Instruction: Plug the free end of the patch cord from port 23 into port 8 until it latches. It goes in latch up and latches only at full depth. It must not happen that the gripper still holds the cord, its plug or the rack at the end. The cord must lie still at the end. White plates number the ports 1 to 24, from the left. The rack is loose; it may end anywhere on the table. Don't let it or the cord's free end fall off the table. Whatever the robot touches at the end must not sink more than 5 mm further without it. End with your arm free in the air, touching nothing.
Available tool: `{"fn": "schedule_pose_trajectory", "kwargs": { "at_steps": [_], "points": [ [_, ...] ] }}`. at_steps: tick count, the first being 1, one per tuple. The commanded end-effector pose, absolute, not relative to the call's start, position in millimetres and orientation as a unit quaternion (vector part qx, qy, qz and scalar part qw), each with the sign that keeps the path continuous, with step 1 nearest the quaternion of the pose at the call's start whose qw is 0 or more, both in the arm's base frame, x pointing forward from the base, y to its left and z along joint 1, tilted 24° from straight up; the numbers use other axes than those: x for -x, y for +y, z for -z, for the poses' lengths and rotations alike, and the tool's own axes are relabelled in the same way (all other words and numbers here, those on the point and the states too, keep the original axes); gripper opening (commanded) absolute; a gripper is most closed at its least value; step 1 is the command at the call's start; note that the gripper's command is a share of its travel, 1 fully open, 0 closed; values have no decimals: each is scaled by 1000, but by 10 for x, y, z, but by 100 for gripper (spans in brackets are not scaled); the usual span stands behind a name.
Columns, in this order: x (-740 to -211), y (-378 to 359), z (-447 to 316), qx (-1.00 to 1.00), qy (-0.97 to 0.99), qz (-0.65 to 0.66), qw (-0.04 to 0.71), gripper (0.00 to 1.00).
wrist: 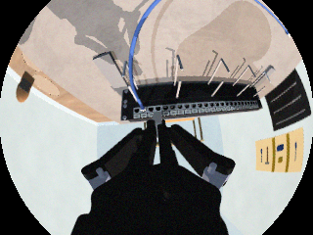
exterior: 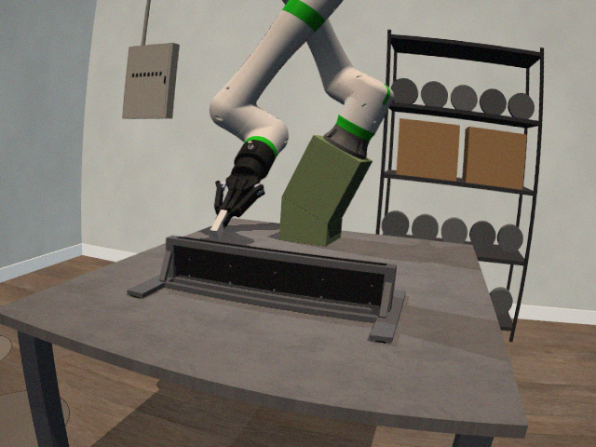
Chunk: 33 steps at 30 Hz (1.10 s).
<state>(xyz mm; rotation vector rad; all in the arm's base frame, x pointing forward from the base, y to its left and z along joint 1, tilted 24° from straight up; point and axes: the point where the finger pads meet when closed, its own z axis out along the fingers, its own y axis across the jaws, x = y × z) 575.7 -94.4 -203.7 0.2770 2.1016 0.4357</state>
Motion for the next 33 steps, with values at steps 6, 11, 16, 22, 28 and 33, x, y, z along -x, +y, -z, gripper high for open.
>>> {"fn": "schedule_pose_trajectory", "kwargs": {
  "at_steps": [6, 11, 16, 22, 28, 33],
  "points": [
    [-5758, -945, 2036, -113, 857, -178, 470, 0],
    [-5758, -945, 2036, -113, 857, -178, 470, 0],
    [-5758, -945, 2036, -113, 857, -178, 470, 0],
    [-5758, -945, 2036, -113, 857, -178, 470, 0],
    [-5711, -956, 2009, -113, 857, -178, 470, 0],
    [-5599, -983, 1944, -113, 857, -178, 470, 0]
  ]
}}
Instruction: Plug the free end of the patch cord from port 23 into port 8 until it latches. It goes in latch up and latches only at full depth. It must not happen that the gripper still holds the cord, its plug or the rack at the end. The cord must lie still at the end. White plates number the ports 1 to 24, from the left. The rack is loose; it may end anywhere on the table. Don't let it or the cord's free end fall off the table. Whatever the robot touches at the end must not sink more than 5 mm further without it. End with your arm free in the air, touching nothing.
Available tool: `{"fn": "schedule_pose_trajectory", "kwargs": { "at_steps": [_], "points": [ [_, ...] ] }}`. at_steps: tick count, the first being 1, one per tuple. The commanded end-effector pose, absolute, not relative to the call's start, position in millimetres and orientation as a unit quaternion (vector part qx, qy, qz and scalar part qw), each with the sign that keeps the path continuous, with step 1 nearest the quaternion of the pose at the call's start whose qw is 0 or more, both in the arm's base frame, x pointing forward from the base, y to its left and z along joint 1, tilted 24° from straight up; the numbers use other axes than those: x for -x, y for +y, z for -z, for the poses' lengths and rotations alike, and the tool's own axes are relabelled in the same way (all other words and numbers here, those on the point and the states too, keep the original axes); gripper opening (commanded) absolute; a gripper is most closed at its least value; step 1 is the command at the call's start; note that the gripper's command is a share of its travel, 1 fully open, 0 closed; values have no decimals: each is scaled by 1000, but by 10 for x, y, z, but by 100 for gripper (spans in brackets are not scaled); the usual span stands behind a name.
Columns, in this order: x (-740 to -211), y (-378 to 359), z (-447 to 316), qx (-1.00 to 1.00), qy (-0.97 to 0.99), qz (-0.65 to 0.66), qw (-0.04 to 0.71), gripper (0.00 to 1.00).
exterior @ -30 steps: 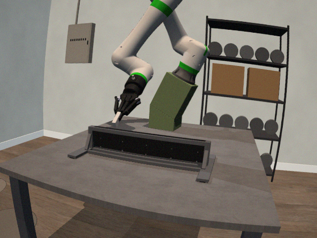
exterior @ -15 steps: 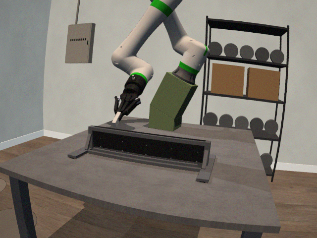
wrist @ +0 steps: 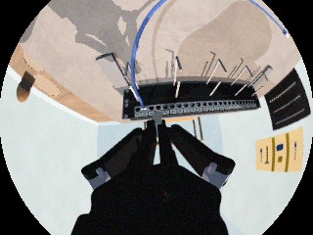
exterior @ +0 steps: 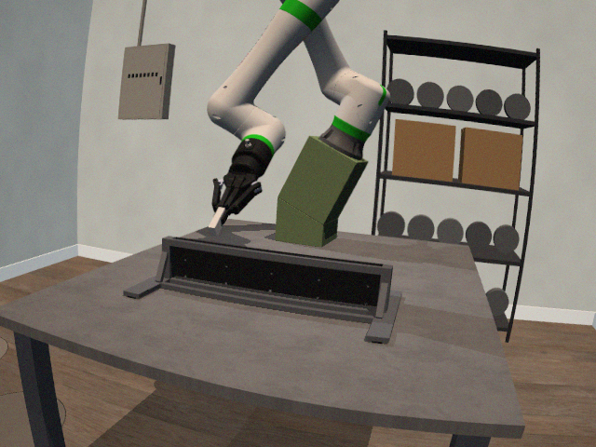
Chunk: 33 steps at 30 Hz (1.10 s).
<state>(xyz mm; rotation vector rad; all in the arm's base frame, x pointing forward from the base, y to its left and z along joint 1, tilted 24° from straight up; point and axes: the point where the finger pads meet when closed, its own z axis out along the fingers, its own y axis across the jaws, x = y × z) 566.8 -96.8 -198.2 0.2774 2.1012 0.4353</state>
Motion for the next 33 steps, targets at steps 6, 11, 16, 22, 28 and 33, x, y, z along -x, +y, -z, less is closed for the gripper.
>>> {"fn": "schedule_pose_trajectory", "kwargs": {
  "at_steps": [6, 11, 16, 22, 28, 33],
  "points": [
    [-5211, -1074, 1716, -113, 857, -178, 470, 0],
    [-4864, -1155, 1512, -113, 857, -178, 470, 0],
    [-4708, -1192, 1421, -113, 857, -178, 470, 0],
    [-4577, -1223, 1344, -113, 857, -178, 470, 0],
    [-4571, -1166, 1342, -106, 859, -181, 467, 0],
    [-4554, -955, 1343, -81, 865, -195, 455, 0]
  ]
}}
